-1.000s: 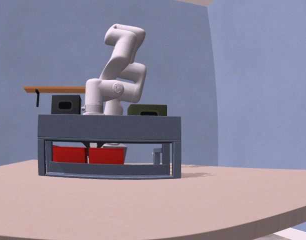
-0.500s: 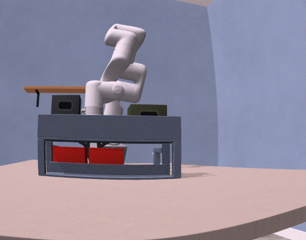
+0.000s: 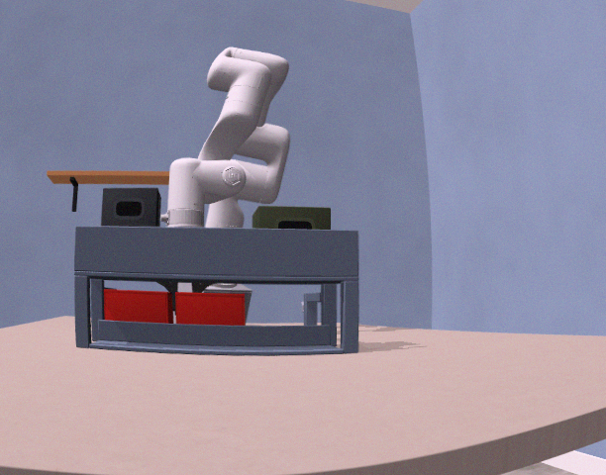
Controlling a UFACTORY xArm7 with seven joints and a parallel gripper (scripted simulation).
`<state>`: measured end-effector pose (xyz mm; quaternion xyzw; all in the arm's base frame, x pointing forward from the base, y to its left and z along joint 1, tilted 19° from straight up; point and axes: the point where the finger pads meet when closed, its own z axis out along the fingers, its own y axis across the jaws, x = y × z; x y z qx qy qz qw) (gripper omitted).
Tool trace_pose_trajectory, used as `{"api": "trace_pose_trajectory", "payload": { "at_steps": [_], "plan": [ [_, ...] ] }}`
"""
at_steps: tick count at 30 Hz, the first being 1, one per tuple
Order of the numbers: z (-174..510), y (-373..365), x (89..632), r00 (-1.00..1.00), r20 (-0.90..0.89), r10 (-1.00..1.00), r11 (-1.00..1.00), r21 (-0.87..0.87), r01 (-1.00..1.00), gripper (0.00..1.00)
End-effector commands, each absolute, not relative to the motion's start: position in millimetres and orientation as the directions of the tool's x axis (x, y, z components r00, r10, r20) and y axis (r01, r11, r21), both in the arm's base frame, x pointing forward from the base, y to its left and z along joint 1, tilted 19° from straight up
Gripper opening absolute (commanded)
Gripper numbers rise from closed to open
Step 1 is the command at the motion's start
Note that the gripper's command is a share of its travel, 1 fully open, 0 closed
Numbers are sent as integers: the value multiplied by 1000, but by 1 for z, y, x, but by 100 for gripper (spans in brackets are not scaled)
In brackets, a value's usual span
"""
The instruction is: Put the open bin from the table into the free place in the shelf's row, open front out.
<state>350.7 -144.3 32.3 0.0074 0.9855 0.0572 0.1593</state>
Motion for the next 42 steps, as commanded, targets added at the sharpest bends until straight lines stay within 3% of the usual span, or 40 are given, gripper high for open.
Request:
{"api": "trace_pose_trajectory", "payload": {
  "at_steps": [1,41,42],
  "plan": [
    [33,-145,351,-949,-315,33,993,114,-3,28],
    [36,-145,351,-949,-315,33,993,114,-3,28],
    [36,-145,351,-949,-315,33,993,114,-3,0]
  ]
}}
